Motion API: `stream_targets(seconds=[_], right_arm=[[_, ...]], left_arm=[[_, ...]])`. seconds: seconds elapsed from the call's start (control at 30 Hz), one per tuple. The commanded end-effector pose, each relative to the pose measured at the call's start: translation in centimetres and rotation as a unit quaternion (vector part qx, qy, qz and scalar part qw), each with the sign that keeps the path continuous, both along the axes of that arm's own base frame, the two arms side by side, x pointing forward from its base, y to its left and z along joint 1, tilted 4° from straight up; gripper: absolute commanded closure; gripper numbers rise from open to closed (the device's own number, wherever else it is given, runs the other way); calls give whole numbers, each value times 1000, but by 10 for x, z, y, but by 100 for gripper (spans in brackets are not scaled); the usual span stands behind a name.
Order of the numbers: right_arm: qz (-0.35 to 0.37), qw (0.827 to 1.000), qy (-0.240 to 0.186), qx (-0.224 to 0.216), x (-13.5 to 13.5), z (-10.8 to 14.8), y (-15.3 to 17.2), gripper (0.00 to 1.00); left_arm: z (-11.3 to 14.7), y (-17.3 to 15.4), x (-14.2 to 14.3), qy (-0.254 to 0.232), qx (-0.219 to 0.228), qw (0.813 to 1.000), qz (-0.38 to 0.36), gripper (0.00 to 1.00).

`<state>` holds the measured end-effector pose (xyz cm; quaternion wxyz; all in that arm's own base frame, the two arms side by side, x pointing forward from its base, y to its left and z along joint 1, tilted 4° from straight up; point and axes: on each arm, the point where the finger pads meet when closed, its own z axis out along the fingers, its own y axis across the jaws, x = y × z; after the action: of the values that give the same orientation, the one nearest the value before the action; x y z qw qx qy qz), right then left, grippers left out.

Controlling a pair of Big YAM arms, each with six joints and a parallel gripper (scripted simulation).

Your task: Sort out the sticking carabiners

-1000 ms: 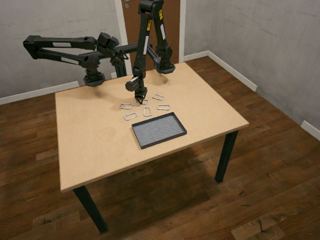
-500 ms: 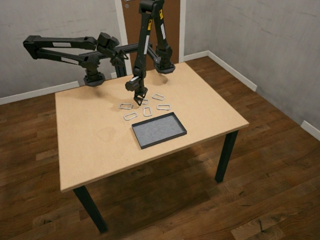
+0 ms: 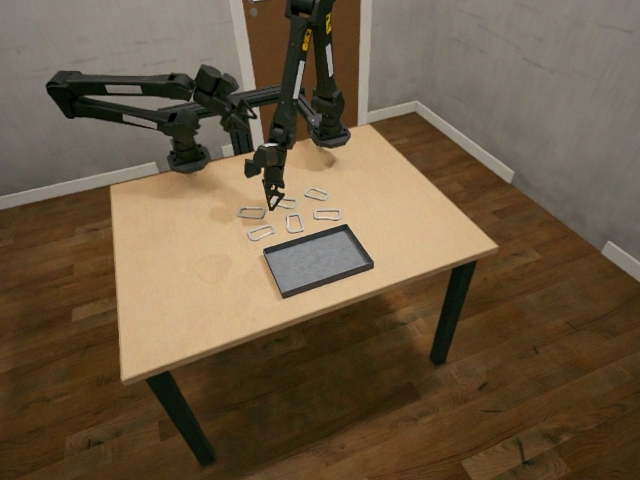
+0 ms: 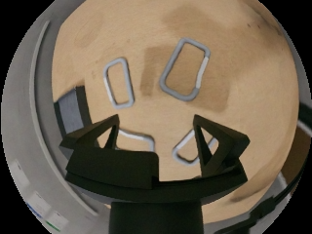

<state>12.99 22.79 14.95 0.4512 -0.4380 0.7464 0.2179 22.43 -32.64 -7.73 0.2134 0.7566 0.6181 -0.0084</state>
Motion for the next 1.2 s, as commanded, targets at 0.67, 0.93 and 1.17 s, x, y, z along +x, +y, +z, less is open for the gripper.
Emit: stream_targets(seconds=[0.67,0.93,1.17], right_arm=[[-3,1000,1,5,1,5,1,0],[-3,1000,1,5,1,5,1,0],[-3,1000,1,5,1,5,1,0]], left_arm=[[-14,64,-50,97,-197,921,323,0],[-12,66,-46,84,-197,923,319,0],[-12,66,-46,85,-197,923,319,0]])
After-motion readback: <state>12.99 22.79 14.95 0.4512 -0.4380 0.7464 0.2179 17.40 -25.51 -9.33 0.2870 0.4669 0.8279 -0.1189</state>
